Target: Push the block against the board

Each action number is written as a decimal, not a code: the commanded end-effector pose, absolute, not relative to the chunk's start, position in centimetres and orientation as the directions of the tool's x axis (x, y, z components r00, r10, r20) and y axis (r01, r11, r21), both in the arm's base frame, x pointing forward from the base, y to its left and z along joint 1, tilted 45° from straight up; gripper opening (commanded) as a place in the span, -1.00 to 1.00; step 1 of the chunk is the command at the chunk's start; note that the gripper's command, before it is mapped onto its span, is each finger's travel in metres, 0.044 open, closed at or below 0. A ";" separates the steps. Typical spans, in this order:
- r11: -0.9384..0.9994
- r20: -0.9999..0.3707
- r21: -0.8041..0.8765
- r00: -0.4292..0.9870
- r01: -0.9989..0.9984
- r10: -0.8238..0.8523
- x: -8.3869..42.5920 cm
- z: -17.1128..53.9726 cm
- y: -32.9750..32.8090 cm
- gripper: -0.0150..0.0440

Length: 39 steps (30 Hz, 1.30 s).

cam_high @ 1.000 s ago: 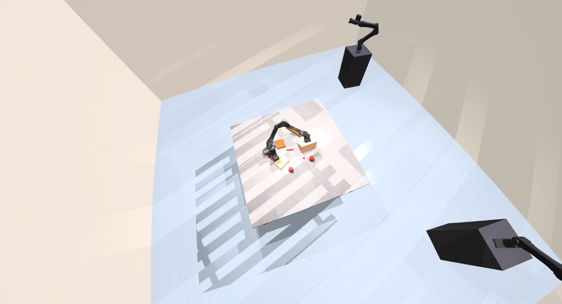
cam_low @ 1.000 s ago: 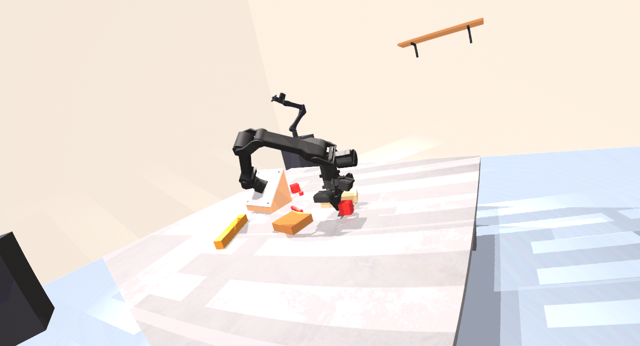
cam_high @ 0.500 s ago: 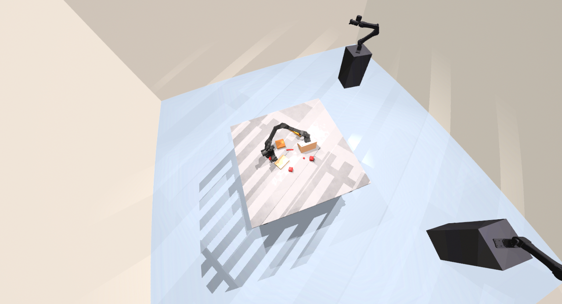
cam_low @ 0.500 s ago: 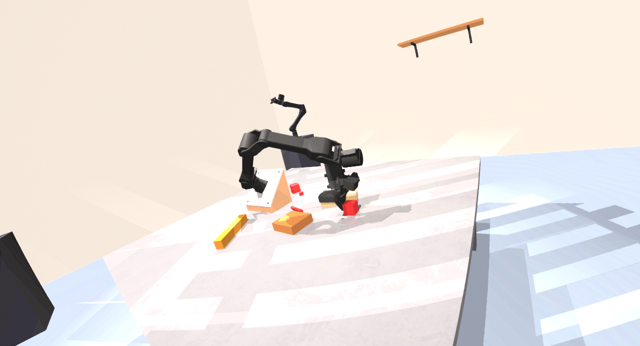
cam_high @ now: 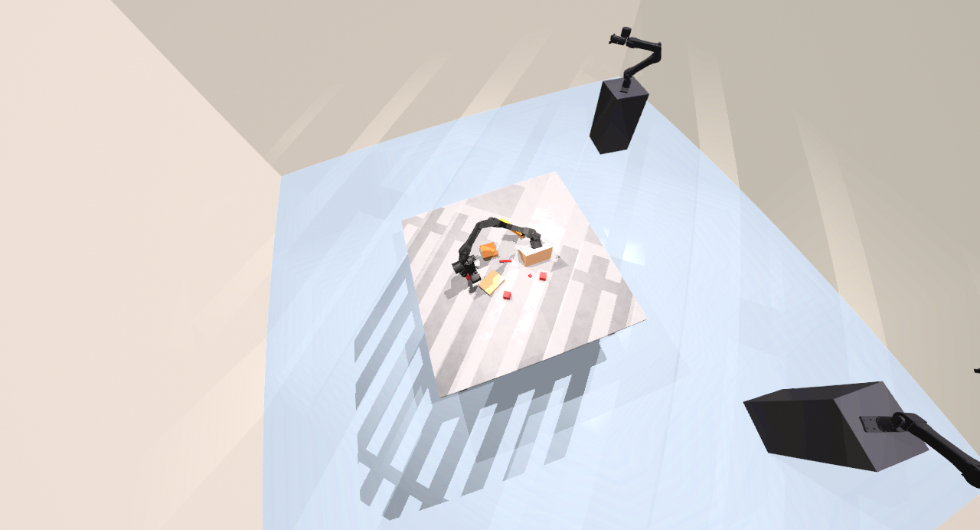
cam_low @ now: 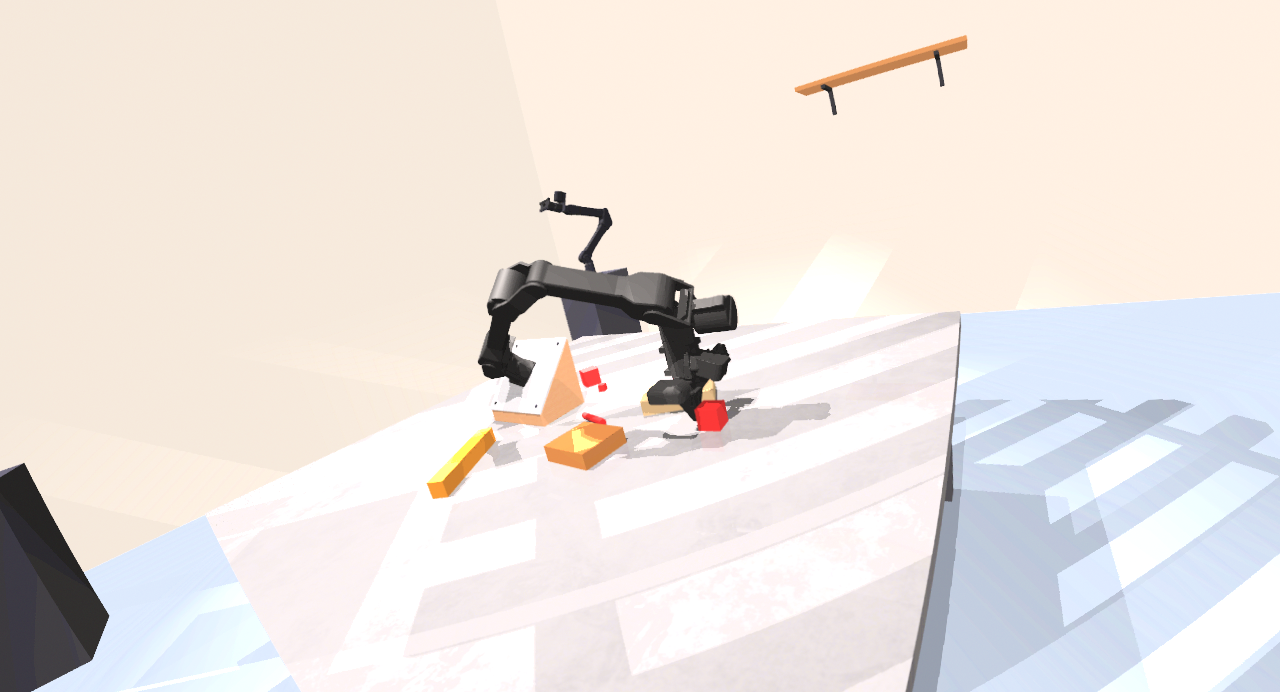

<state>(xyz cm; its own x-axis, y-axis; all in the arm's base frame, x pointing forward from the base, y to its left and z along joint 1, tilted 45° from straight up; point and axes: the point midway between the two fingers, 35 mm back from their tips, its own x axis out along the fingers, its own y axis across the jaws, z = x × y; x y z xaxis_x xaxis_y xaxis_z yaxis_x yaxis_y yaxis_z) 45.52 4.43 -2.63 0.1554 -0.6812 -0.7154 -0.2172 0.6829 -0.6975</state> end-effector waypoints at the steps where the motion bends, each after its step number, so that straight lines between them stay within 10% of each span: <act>1: 0.679 -0.713 -0.700 0.151 -0.221 -0.685 46.1 -2.8 4.4 -0.49; 39: 0.679 -0.713 -0.700 0.152 -0.221 -0.685 47.4 -3.0 4.8 -0.49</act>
